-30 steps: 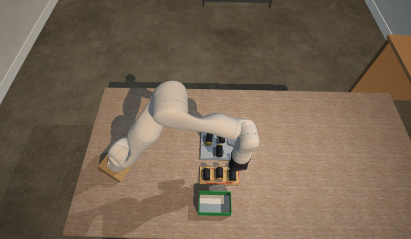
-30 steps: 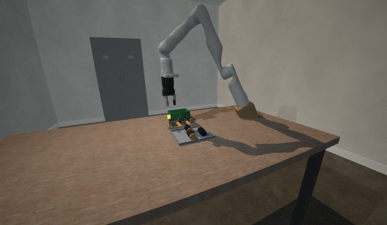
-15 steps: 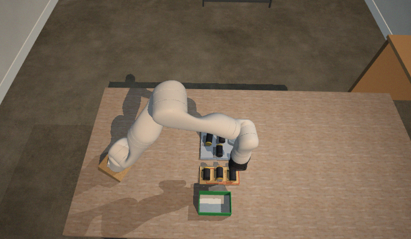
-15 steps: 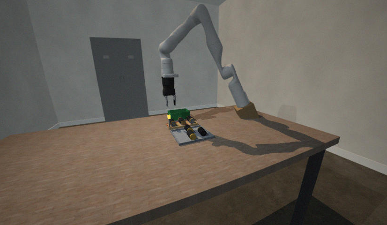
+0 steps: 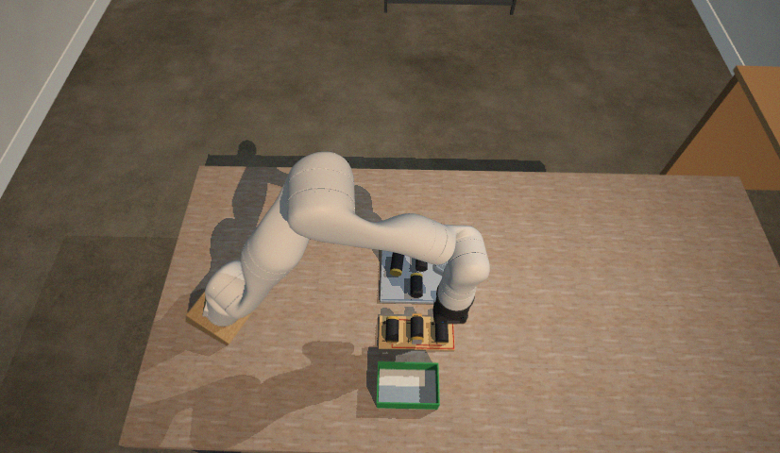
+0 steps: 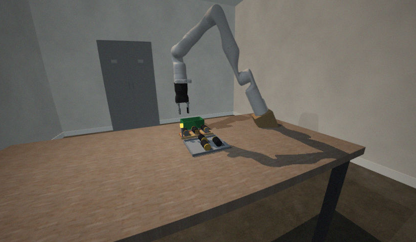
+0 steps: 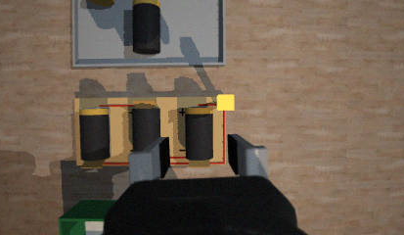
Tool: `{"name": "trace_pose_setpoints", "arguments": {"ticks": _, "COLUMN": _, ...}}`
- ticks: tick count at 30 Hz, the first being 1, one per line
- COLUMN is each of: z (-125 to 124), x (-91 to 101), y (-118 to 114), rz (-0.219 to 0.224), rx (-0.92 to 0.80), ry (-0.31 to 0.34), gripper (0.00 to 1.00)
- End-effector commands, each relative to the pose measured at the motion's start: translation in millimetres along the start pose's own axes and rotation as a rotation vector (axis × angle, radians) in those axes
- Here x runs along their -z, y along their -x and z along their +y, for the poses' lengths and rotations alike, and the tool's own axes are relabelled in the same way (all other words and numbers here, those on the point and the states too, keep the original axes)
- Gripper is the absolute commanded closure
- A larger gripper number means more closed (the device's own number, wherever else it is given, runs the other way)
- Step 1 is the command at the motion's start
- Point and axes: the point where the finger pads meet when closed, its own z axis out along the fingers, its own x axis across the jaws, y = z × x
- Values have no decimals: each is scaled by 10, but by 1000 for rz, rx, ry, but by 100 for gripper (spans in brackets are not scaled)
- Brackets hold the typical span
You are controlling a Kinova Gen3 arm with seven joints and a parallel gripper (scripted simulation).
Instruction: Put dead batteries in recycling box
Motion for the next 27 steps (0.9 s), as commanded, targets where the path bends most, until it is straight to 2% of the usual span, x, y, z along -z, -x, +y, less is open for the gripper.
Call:
{"name": "trace_pose_setpoints", "arguments": {"ticks": 1, "z": -7, "x": 7, "y": -3, "rz": 2, "rx": -5, "ry": -1, "gripper": 10}}
{"name": "trace_pose_setpoints", "arguments": {"ticks": 27, "z": -7, "x": 7, "y": -4, "rz": 2, "rx": -34, "ry": -1, "gripper": 10}}
